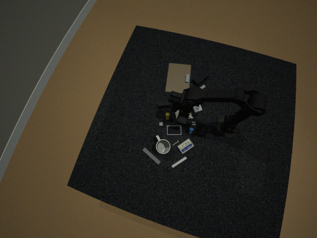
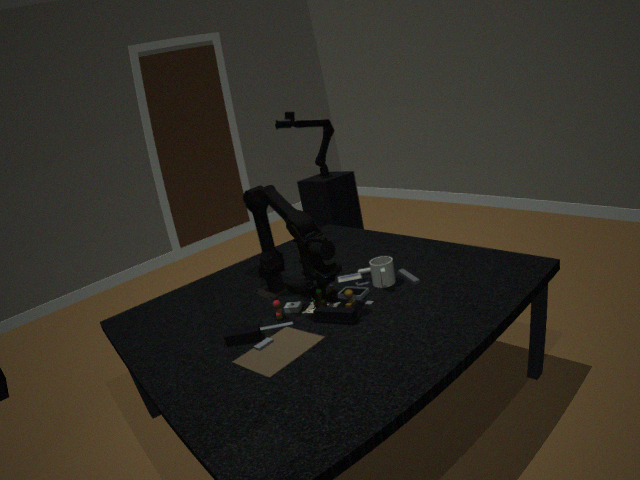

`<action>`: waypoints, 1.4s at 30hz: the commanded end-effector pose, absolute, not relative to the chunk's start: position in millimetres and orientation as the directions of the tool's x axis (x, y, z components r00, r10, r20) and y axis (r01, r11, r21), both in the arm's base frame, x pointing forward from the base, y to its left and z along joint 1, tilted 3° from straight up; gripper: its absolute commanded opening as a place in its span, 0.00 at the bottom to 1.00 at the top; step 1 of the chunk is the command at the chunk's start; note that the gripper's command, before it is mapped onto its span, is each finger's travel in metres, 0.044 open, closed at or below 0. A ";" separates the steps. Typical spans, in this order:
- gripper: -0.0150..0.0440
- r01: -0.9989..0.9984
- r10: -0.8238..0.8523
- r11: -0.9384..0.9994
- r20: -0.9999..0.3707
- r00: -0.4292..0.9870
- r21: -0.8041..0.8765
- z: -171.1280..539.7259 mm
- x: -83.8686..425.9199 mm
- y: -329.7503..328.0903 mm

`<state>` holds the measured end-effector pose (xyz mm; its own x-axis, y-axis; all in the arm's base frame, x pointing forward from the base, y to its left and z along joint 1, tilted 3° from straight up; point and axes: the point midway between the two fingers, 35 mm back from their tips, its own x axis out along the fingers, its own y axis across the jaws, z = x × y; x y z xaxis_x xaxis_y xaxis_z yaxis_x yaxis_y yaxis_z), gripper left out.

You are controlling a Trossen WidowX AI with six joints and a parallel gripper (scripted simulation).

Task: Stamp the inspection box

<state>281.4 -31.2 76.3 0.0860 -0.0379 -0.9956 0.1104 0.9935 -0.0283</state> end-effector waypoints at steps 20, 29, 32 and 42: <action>0.25 0.107 -0.036 0.994 -0.996 0.087 -0.026 103.4 281.7 -29.6; 0.25 0.107 -0.036 0.994 -0.996 0.087 -0.026 118.0 280.9 -28.9; 0.25 0.107 -0.035 0.994 -0.996 0.087 -0.026 122.9 280.5 -28.6; 0.25 0.107 -0.035 0.994 -0.996 0.086 -0.026 139.3 278.2 -27.7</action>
